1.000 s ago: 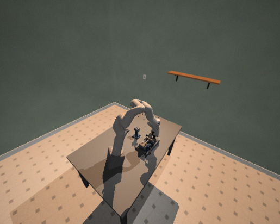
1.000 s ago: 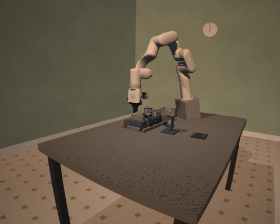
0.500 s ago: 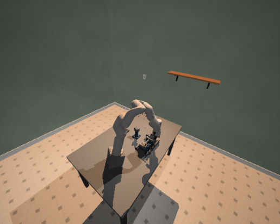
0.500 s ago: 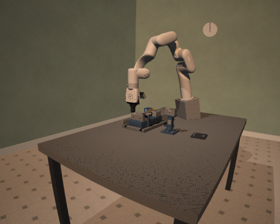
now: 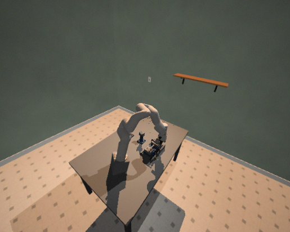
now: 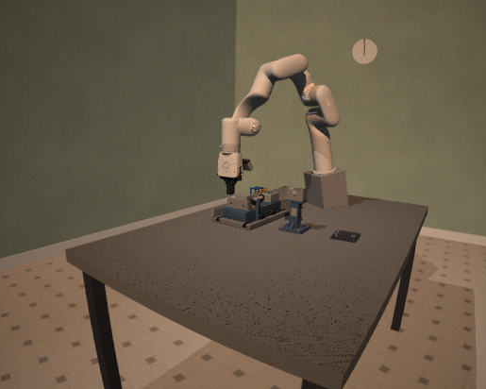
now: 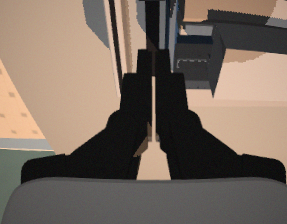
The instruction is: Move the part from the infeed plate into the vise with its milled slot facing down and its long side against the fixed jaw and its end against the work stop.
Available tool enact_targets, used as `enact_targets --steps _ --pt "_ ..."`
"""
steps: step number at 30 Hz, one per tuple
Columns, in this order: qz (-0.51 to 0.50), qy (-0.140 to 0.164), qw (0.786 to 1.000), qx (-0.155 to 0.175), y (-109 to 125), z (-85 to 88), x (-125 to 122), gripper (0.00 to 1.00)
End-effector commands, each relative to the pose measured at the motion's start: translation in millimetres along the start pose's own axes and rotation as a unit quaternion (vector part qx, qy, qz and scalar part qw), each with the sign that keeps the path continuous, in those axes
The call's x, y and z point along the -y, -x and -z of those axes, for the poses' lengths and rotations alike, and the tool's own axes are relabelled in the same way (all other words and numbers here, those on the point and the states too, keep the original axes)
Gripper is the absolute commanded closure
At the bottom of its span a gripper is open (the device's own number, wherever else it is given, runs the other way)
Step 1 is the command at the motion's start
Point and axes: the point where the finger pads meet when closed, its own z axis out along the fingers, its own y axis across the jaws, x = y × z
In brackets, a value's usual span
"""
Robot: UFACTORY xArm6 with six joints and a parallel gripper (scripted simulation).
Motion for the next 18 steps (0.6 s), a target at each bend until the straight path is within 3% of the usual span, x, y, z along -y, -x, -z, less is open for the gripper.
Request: enact_targets --steps 1,18 --pt "0.000 -0.001 1.000 0.002 2 4.5 1 1.00" --pt "0.000 -0.001 1.000 0.002 2 37.7 1 1.00"
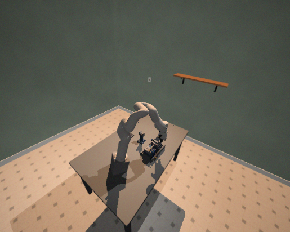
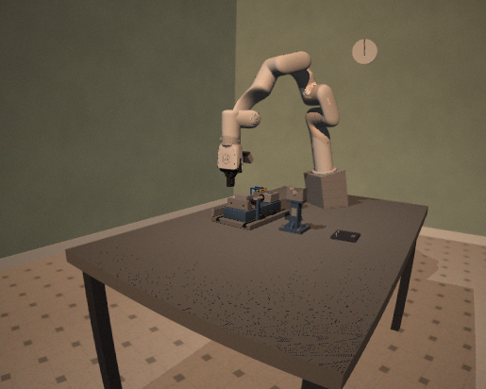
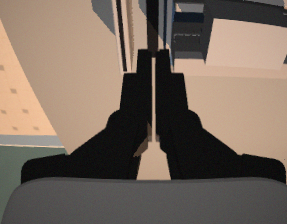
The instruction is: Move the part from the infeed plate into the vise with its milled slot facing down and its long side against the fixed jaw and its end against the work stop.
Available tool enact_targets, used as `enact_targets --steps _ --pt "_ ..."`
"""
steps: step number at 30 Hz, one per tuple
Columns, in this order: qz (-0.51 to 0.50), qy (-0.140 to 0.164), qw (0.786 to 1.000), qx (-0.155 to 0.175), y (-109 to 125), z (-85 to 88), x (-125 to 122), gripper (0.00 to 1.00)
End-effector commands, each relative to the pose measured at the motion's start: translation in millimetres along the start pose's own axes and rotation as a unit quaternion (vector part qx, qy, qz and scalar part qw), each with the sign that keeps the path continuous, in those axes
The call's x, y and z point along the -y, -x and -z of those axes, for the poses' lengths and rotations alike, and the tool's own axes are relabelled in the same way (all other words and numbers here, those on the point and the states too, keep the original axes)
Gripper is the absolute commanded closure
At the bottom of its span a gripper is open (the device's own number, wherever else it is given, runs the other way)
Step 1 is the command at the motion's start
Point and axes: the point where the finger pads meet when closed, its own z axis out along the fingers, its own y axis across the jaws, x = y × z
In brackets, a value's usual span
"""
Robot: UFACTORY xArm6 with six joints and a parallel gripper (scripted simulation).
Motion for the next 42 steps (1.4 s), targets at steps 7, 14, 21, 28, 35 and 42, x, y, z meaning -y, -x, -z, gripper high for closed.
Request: enact_targets --steps 7,14,21,28,35,42 --pt "0.000 -0.001 1.000 0.002 1 17.4 1 1.00" --pt "0.000 -0.001 1.000 0.002 1 27.1 0 1.00" --pt "0.000 -0.001 1.000 0.002 1 29.0 0 1.00" --pt "0.000 -0.001 1.000 0.002 1 29.0 0 1.00" --pt "0.006 -0.001 1.000 0.002 1 29.0 0 1.00" --pt "0.087 -0.001 0.996 0.002 -2 29.1 -7 1.00"
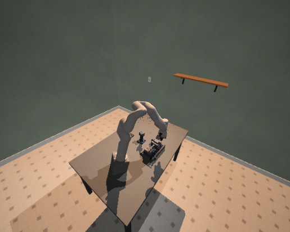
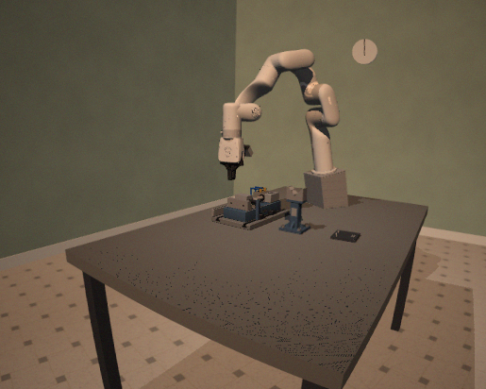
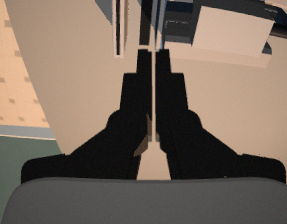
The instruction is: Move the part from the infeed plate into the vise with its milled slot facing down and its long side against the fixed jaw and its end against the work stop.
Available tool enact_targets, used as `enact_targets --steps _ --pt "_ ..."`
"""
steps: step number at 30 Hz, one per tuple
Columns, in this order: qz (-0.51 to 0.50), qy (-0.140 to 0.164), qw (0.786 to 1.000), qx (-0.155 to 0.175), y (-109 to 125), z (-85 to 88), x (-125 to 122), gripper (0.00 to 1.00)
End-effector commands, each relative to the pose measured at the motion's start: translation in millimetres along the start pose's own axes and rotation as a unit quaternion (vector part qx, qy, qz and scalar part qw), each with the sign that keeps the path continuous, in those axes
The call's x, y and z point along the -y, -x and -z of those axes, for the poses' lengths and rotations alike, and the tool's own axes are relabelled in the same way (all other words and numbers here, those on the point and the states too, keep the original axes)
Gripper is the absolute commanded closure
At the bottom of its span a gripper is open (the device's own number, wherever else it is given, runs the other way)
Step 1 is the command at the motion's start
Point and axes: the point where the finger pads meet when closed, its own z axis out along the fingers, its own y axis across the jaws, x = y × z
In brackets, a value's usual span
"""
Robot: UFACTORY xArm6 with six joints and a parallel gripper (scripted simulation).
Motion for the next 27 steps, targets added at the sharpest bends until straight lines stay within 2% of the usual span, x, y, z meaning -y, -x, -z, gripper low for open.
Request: enact_targets --steps 1,6,11,14,16,18,22,23,24,25,26,27 --pt "0.074 0.000 0.997 0.002 -1 1.6 -6 1.00" --pt "0.186 -0.001 0.982 0.002 -5 1.6 -17 1.00" --pt "0.301 -0.001 0.954 0.002 -9 1.6 -27 1.00" --pt "0.318 -0.001 0.948 0.002 -10 1.6 -29 1.00" --pt "0.389 -0.001 0.921 0.002 -13 1.5 -36 1.00" --pt "0.406 -0.001 0.914 0.002 -14 1.5 -38 1.00" --pt "0.486 -0.002 0.874 0.001 -17 1.4 -46 1.00" --pt "0.513 -0.002 0.859 0.001 -19 1.4 -48 1.00" --pt "0.521 -0.002 0.854 0.001 -19 1.4 -49 1.00" --pt "0.550 -0.002 0.835 0.001 -21 1.3 -52 1.00" --pt "0.553 -0.002 0.833 0.001 -21 1.3 -53 1.00" --pt "0.581 -0.002 0.814 0.001 -22 1.3 -55 1.00"
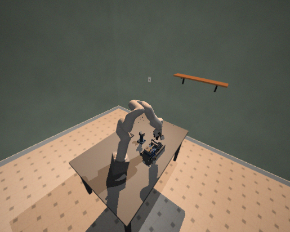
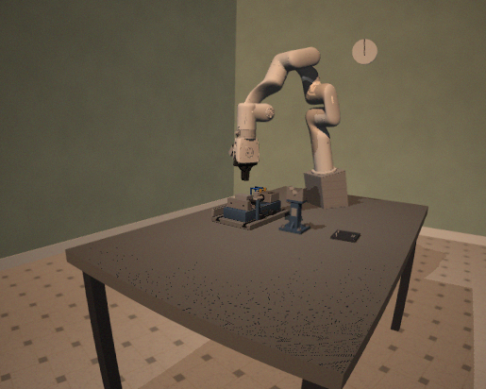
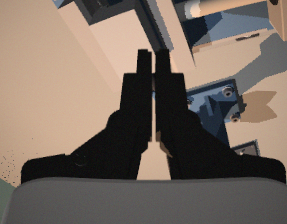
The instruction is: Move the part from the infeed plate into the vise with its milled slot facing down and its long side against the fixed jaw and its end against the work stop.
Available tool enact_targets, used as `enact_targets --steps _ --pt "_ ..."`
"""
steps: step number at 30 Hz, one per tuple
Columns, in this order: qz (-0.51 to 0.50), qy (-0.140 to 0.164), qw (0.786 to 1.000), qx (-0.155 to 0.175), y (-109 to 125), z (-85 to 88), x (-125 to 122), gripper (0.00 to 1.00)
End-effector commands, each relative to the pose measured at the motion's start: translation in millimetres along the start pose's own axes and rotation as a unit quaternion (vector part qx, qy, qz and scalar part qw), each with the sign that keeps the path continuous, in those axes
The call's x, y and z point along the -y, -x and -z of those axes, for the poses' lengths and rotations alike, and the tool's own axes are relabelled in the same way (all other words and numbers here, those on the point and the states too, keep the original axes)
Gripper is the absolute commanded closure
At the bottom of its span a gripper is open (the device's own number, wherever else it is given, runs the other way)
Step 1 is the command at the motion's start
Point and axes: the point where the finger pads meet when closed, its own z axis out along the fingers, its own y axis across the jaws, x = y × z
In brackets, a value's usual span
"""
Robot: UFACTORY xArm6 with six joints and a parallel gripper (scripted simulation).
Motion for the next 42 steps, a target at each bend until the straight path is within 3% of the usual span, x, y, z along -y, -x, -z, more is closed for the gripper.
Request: enact_targets --steps 1,10,42 --pt "0.087 -0.002 0.996 0.007 5.0 1.4 -4.9 1.00" --pt "0.175 -0.003 0.985 0.007 10.2 1.4 -12.0 1.00" --pt "0.177 -0.003 0.984 0.007 10.3 1.3 -12.1 1.00"
